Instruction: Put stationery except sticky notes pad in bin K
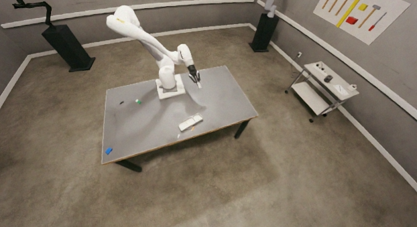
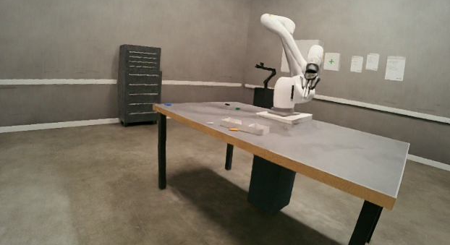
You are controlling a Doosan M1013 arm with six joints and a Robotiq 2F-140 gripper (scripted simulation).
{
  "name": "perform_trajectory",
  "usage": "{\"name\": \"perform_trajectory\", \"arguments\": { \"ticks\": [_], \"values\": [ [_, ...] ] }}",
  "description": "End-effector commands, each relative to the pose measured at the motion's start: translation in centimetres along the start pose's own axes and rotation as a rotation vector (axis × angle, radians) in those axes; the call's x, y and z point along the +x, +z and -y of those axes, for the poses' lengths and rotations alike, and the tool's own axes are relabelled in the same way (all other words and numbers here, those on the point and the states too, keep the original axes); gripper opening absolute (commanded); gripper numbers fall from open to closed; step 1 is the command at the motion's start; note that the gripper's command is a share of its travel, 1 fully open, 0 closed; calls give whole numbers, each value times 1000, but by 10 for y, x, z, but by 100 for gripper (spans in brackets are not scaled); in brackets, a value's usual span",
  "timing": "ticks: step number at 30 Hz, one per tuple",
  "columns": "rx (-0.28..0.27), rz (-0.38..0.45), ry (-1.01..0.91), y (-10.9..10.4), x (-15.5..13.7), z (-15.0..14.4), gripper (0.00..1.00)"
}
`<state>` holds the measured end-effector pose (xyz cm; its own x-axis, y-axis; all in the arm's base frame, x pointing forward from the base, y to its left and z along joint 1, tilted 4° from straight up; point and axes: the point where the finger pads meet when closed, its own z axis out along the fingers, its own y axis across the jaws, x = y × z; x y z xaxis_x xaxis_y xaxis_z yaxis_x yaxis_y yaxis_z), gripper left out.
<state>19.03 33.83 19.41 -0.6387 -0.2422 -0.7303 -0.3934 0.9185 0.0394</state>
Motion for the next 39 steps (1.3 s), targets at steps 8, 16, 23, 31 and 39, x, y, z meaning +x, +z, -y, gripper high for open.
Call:
{"name": "perform_trajectory", "arguments": {
  "ticks": [8, 16, 23, 31, 39],
  "values": [
    [161, -49, 364, 22, -21, 44, 15],
    [301, -74, 690, 35, -34, 79, 15],
    [388, -79, 892, 41, -40, 99, 15],
    [531, -71, 1235, 51, -51, 138, 15],
    [647, -51, 1517, 58, -60, 173, 15]
  ]
}}
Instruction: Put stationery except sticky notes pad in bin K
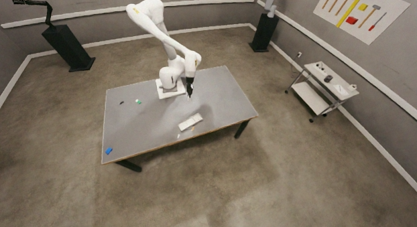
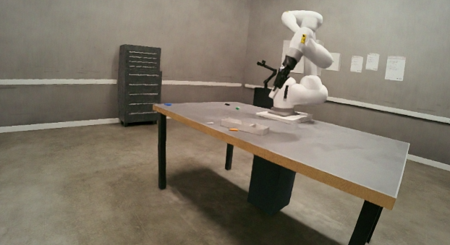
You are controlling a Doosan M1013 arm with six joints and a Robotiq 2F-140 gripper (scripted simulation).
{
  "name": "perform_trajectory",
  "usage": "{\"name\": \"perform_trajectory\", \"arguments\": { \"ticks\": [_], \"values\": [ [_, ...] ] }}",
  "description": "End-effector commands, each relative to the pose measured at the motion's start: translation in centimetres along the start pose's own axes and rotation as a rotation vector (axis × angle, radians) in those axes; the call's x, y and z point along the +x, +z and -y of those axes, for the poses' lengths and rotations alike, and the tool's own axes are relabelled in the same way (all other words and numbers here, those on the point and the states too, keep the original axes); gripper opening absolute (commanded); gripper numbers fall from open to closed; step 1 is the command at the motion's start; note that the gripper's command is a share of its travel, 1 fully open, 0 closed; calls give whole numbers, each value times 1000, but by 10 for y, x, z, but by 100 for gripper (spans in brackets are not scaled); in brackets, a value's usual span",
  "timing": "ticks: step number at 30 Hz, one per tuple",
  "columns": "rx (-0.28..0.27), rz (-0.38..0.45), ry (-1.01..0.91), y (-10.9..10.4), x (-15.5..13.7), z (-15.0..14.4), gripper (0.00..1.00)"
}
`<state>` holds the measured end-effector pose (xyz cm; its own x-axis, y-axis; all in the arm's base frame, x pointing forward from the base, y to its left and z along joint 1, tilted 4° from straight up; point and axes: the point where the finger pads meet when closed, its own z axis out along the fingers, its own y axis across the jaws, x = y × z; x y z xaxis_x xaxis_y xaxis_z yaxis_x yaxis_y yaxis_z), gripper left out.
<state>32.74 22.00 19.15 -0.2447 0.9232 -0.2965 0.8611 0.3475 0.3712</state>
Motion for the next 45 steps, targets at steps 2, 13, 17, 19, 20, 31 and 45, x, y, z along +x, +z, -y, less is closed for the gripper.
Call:
{"name": "perform_trajectory", "arguments": {
  "ticks": [2, 13, 17, 19, 20, 31, 45],
  "values": [
    [48, 3, 140, 5, -11, -4, 15],
    [189, 25, 607, 21, -52, -19, 15],
    [225, 33, 734, 24, -61, -23, 15],
    [242, 37, 794, 26, -69, -26, 15],
    [255, 40, 843, 29, -76, -29, 15],
    [373, 70, 1297, 39, -115, -44, 15],
    [466, 94, 1682, 48, -156, -60, 15]
  ]
}}
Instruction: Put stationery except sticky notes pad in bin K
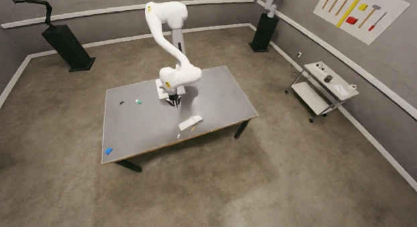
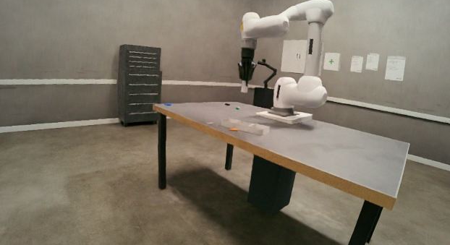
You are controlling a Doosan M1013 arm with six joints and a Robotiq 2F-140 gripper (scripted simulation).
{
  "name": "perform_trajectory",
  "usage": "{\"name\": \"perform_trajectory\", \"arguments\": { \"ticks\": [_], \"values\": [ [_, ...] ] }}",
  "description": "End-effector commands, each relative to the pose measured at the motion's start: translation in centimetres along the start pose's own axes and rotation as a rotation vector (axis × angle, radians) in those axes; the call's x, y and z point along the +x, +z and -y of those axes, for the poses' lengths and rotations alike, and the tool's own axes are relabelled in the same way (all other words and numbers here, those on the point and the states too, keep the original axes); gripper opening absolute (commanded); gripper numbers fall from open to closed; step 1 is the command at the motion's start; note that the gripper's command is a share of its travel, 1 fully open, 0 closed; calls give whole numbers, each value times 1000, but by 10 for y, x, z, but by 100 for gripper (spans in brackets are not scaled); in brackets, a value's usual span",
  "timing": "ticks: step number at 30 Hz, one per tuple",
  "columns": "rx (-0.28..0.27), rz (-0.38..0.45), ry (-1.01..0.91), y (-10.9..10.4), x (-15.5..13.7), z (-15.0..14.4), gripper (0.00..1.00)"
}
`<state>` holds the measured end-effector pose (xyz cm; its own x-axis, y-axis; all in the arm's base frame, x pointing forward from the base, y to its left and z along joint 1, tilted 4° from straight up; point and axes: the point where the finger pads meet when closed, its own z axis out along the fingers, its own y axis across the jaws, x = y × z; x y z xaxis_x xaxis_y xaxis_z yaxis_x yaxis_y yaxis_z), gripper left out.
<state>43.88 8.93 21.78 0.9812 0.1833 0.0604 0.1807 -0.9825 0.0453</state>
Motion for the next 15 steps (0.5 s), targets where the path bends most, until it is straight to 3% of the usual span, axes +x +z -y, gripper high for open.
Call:
{"name": "perform_trajectory", "arguments": {
  "ticks": [1, 7, 15],
  "values": [
    [0, 0, 4, 0, 0, 0, 15],
    [1, 0, -46, 6, 5, 1, 15],
    [-1, 1, -410, 57, 47, 12, 15]
  ]
}}
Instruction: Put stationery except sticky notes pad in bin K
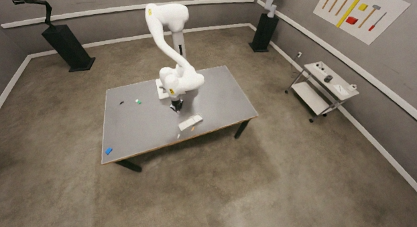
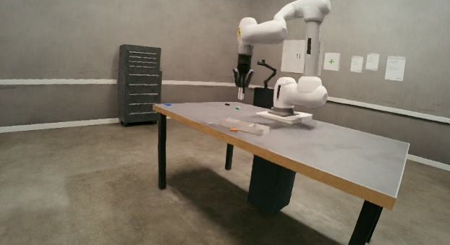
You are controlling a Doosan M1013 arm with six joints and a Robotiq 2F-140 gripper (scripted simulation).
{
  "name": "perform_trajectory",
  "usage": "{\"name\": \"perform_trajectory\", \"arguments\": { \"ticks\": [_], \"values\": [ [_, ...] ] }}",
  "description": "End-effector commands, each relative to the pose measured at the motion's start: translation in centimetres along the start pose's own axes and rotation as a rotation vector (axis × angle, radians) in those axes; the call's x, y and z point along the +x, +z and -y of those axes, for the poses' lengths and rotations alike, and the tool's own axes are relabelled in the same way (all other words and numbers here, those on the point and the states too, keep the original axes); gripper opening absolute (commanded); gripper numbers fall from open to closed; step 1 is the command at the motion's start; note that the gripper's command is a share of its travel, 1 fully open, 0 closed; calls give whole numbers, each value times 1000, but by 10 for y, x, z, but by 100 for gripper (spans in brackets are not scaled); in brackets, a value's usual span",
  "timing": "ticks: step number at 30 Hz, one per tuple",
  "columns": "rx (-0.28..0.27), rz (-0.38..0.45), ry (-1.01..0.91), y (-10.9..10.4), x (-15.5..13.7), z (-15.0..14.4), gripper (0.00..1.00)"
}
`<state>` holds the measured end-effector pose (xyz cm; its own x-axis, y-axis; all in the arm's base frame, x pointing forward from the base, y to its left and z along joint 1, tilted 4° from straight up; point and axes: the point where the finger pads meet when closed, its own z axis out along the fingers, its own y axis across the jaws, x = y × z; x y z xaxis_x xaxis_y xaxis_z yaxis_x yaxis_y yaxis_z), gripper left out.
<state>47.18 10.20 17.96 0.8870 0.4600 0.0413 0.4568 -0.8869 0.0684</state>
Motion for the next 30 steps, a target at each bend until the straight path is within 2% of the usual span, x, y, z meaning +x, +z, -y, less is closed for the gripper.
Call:
{"name": "perform_trajectory", "arguments": {
  "ticks": [1, 7, 9, 13, 16, 30],
  "values": [
    [6, -3, -157, 23, 21, -1, 15],
    [8, -4, -206, 61, 53, -2, 15],
    [8, -4, -206, 61, 53, -2, 15],
    [8, -4, -206, 85, 74, -3, 15],
    [8, -4, -206, 85, 74, -3, 15],
    [8, -4, -206, 117, 74, -3, 15]
  ]
}}
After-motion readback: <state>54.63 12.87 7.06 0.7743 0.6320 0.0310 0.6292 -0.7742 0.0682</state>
